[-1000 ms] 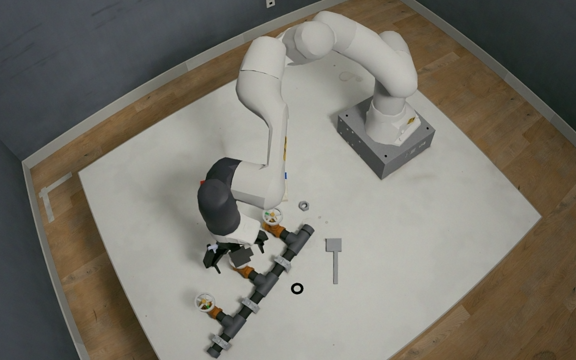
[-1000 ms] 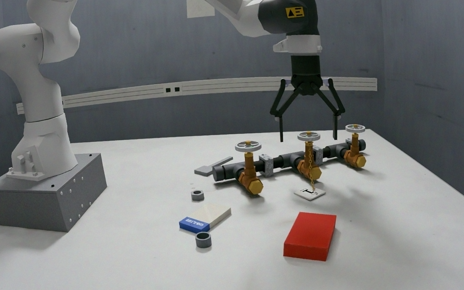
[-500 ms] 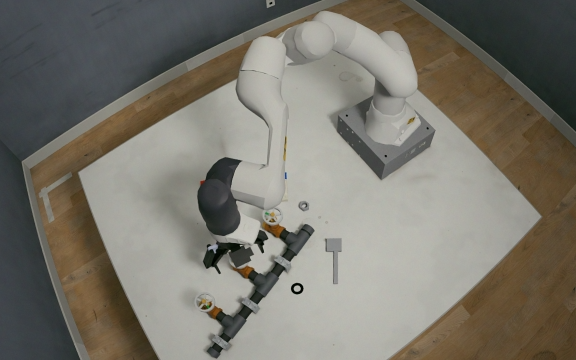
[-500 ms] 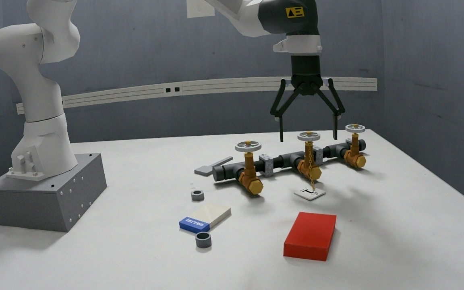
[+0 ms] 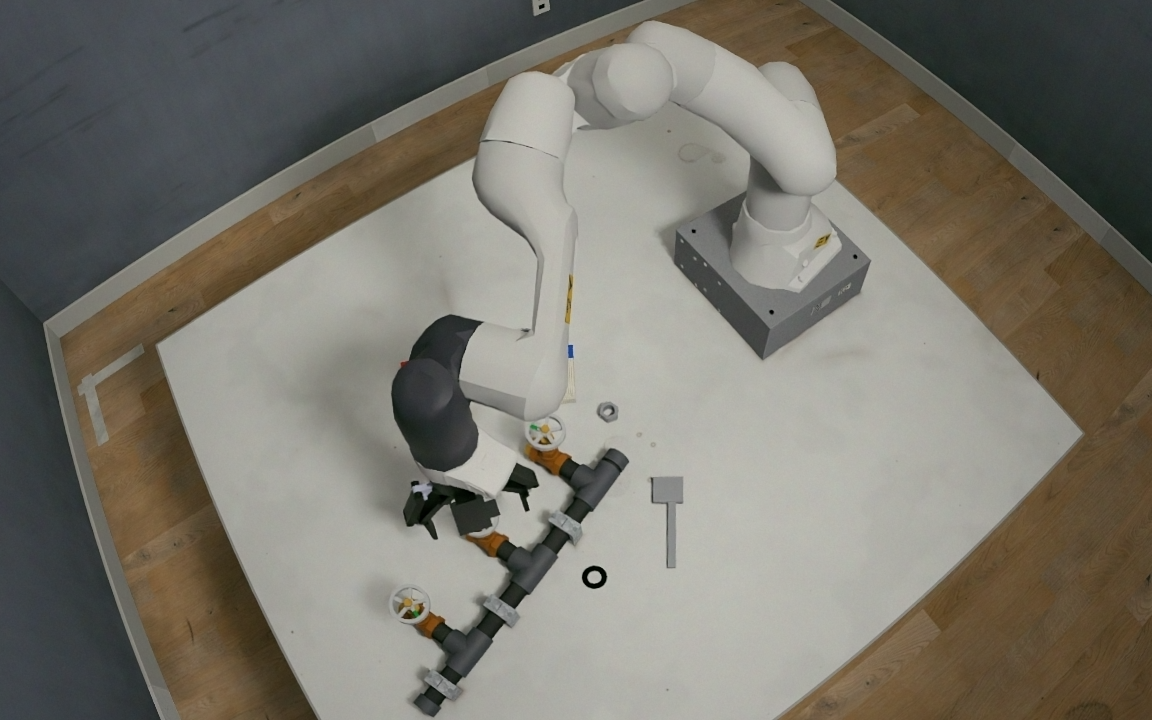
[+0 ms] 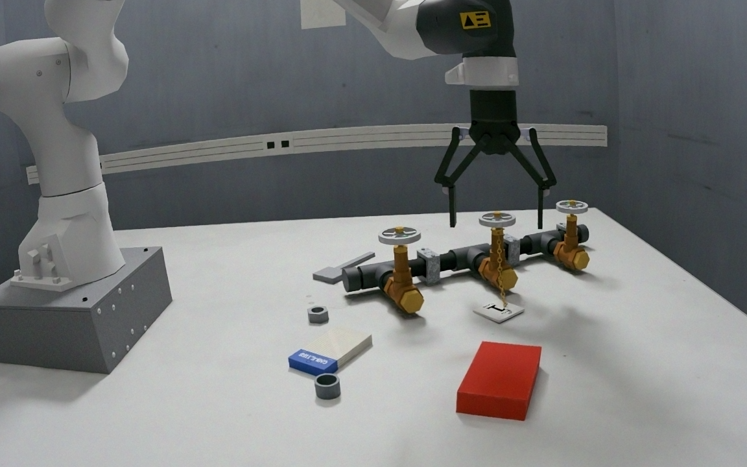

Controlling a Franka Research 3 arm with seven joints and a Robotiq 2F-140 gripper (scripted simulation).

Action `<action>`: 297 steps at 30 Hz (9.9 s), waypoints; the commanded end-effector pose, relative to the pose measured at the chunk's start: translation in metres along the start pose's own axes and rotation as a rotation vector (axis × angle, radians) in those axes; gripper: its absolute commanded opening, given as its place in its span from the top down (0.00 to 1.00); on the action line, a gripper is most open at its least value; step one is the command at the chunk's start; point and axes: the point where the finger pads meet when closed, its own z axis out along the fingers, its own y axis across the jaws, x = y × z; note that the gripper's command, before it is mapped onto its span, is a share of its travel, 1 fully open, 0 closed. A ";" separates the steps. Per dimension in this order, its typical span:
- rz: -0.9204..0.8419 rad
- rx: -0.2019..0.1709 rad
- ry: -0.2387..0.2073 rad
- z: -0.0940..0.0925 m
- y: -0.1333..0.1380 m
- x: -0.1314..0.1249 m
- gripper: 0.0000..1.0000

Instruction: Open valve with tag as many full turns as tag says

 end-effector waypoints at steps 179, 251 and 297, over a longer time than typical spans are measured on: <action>1.874 -0.021 0.016 -0.001 0.000 0.003 0.90; 0.076 -0.029 0.017 -0.001 0.000 0.003 0.90; -0.172 -0.011 0.002 -0.001 0.000 0.003 0.00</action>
